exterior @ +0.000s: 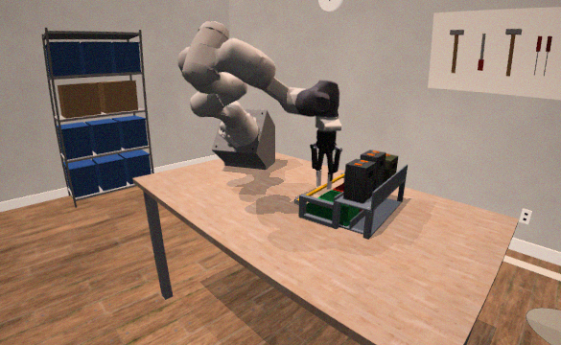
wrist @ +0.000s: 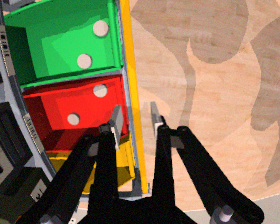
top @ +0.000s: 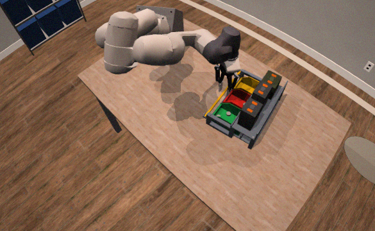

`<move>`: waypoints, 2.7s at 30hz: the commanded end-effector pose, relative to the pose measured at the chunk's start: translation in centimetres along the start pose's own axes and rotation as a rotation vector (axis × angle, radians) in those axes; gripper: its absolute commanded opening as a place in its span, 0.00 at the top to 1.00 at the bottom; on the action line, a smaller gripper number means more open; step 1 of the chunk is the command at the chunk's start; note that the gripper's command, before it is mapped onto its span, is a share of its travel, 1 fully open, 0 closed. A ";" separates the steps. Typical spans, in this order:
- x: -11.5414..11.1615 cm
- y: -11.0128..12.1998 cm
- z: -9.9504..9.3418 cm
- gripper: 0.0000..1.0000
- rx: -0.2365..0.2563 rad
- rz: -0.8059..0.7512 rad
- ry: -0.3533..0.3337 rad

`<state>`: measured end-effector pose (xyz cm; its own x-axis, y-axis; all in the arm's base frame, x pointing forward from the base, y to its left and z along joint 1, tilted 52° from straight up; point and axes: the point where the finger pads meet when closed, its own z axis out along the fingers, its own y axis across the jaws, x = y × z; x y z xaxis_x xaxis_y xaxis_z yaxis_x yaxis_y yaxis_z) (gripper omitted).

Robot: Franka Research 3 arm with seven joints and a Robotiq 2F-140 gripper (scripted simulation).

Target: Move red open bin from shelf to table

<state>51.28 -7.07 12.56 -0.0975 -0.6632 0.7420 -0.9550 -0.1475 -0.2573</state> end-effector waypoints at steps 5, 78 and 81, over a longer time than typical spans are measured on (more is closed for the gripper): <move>0.0 -0.1 -0.2 0.72 0.001 0.005 -0.001; 0.0 0.0 -0.2 1.00 0.000 0.003 -0.001; 0.0 0.0 -0.2 1.00 0.000 0.003 -0.001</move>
<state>51.26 -6.89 12.68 -0.0997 -0.6643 0.7408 -0.9546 -0.1461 -0.2595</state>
